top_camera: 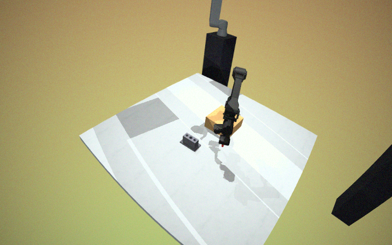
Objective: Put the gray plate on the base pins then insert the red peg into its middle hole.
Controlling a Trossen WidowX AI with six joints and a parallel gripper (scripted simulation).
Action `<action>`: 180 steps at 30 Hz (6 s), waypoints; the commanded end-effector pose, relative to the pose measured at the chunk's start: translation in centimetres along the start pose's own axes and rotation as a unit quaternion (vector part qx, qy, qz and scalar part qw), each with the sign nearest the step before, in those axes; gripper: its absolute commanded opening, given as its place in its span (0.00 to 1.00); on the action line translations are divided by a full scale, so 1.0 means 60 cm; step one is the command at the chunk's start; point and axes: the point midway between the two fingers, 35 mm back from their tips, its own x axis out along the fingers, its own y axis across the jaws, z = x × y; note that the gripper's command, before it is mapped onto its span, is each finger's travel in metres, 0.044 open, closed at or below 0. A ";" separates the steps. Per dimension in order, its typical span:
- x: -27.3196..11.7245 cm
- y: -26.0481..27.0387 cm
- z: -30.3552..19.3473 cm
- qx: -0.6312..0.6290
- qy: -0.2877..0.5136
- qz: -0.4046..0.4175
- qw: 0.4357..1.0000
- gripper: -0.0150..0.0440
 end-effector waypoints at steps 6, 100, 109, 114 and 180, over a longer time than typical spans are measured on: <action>-0.052 0.006 0.000 0.000 0.000 0.008 1.000 0.25; -0.076 0.019 0.342 0.000 -0.008 0.008 1.000 0.25; -0.076 0.023 0.341 0.000 -0.008 0.008 1.000 0.25; -0.076 0.023 0.341 0.000 -0.008 0.008 1.000 0.25; -0.047 0.022 0.346 -0.001 -0.010 0.008 1.000 0.25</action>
